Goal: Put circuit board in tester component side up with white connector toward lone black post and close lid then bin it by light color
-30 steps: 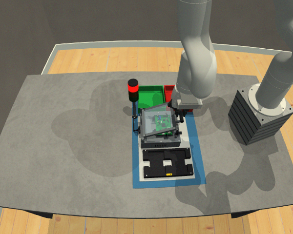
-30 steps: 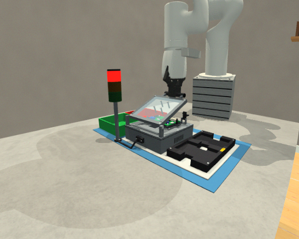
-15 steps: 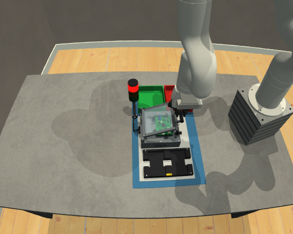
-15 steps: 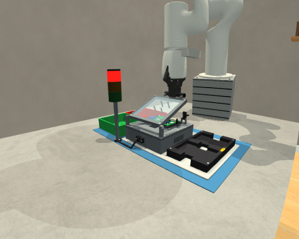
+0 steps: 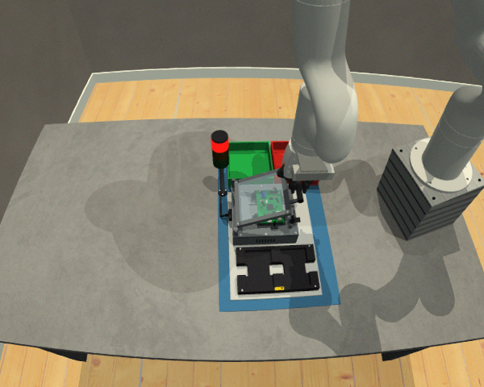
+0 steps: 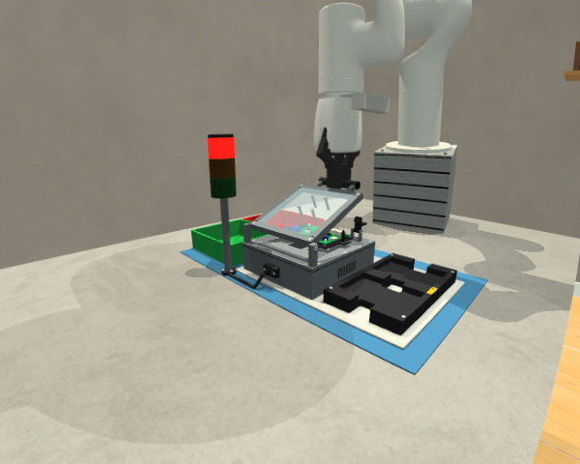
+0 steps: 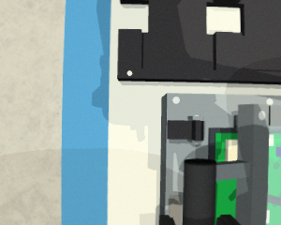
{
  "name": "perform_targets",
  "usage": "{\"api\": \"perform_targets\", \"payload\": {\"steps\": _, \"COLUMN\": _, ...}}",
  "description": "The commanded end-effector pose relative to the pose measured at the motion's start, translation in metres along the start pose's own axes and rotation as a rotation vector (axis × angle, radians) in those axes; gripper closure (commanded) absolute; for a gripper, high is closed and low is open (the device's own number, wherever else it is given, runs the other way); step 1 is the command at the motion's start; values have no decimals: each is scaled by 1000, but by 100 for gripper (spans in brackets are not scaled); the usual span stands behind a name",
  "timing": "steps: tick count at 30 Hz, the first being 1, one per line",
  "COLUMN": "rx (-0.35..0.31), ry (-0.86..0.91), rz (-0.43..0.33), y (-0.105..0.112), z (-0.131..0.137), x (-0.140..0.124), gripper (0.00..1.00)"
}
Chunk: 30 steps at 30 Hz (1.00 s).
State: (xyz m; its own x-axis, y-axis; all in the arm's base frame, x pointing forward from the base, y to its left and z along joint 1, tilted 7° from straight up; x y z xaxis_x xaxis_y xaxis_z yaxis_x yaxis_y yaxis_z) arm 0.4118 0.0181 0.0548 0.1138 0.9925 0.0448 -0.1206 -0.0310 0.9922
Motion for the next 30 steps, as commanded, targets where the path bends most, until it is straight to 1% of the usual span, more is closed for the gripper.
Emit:
{"api": "perform_targets", "payload": {"steps": 1, "rx": -1, "ry": 0, "rz": 0, "y": 0, "z": 1, "x": 0, "gripper": 72}}
{"api": "perform_targets", "payload": {"steps": 27, "rx": -1, "ry": 0, "rz": 0, "y": -3, "z": 0, "x": 0, "gripper": 72}}
{"api": "perform_targets", "payload": {"steps": 28, "rx": -1, "ry": 0, "rz": 0, "y": -3, "z": 0, "x": 0, "gripper": 100}}
{"api": "perform_targets", "payload": {"steps": 30, "rx": -1, "ry": 0, "rz": 0, "y": -3, "z": 0, "x": 0, "gripper": 100}}
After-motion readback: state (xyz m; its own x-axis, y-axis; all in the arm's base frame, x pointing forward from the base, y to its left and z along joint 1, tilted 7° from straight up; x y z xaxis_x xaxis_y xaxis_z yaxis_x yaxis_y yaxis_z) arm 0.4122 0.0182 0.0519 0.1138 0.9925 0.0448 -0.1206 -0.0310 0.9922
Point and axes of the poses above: the point where the finger pads meet when closed, its own y axis back along the fingers, its own z axis across the jaws, x = y × z, the point moved 6 cm from there along y, back along the fingers, and after that the axes turned 7 degrees about -y, right-handed, at the moved point
